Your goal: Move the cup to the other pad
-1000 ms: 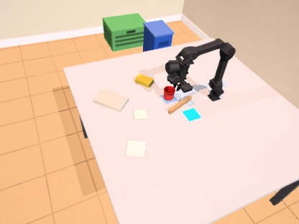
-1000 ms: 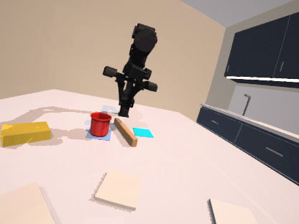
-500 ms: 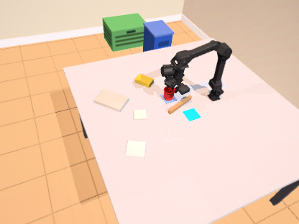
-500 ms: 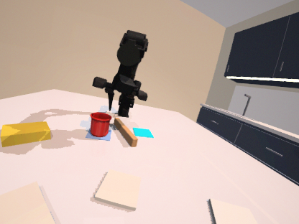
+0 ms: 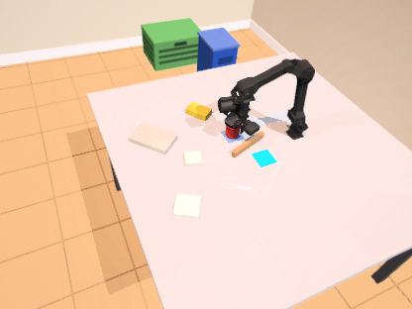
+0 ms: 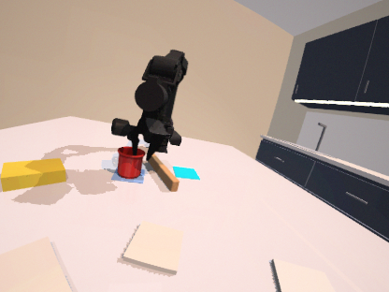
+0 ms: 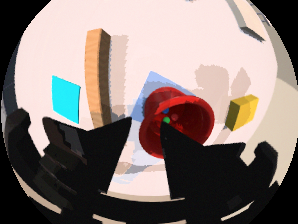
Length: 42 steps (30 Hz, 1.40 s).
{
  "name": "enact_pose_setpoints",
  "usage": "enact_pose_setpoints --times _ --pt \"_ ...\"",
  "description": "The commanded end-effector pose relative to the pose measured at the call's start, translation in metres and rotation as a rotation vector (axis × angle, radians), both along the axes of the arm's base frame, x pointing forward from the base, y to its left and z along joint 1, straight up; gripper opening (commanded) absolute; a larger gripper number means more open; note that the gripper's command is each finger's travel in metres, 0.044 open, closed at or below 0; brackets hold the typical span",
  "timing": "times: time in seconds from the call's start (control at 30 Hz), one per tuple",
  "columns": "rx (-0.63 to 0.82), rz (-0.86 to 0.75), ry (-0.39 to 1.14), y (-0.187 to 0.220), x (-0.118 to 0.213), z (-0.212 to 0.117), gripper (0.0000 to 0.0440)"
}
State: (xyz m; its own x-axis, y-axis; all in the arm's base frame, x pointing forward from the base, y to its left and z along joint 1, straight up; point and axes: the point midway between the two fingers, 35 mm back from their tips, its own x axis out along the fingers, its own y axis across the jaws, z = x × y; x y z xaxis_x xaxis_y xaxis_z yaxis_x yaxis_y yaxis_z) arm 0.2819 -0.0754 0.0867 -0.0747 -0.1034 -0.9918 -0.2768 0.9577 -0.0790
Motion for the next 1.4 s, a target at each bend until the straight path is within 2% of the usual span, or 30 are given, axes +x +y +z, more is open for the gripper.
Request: enact_pose_setpoints --times 0.0,0.1,0.33,0.87,1.37 --pt "0.008 0.037 0.021 -0.002 -0.003 -0.014 0.0169" --pt "0.02 0.076 0.029 -0.002 -0.004 -0.023 0.0162" --pt "0.034 0.182 0.057 -0.004 -0.008 -0.033 0.0" --pt "0.067 0.351 0.05 0.006 -0.014 -0.001 0.0005" --pt "0.069 0.449 0.004 0.037 -0.012 0.027 0.0"
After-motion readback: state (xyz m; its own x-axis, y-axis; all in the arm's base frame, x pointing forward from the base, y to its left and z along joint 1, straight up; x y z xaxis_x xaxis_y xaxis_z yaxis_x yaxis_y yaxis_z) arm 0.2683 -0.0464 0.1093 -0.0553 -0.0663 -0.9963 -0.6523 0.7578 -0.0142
